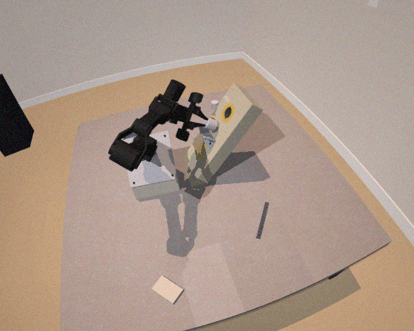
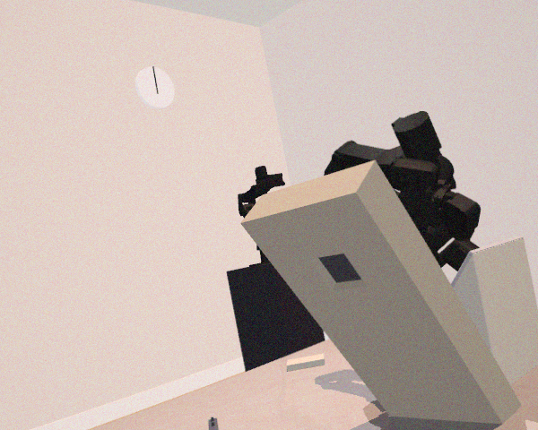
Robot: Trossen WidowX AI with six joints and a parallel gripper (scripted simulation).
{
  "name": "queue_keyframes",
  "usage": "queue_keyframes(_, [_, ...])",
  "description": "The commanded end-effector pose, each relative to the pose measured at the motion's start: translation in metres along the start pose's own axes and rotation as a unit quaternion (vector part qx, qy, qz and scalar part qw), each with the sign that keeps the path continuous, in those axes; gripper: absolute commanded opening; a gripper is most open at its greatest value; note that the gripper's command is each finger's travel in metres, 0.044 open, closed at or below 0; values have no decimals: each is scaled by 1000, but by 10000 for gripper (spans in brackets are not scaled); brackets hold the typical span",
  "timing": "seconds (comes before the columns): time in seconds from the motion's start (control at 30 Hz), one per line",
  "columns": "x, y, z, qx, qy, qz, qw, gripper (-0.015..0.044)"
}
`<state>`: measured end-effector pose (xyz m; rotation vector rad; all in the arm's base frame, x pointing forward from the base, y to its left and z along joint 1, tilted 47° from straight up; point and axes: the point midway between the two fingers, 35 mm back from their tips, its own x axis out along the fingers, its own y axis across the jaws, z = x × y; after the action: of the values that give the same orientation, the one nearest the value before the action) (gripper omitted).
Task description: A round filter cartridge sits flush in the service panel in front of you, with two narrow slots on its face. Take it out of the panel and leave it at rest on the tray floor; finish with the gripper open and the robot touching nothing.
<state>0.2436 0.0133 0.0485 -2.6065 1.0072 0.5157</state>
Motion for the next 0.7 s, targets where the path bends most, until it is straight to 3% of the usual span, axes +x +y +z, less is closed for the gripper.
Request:
queue_keyframes(0.0, [0,-2,-1,3,0,-1,1000,98])
queue_keyframes(0.47, [0,2,0,8,1,-6,1000,98])
queue_keyframes(0.67, [-7,-52,-27,8,1,-6,1000,98])
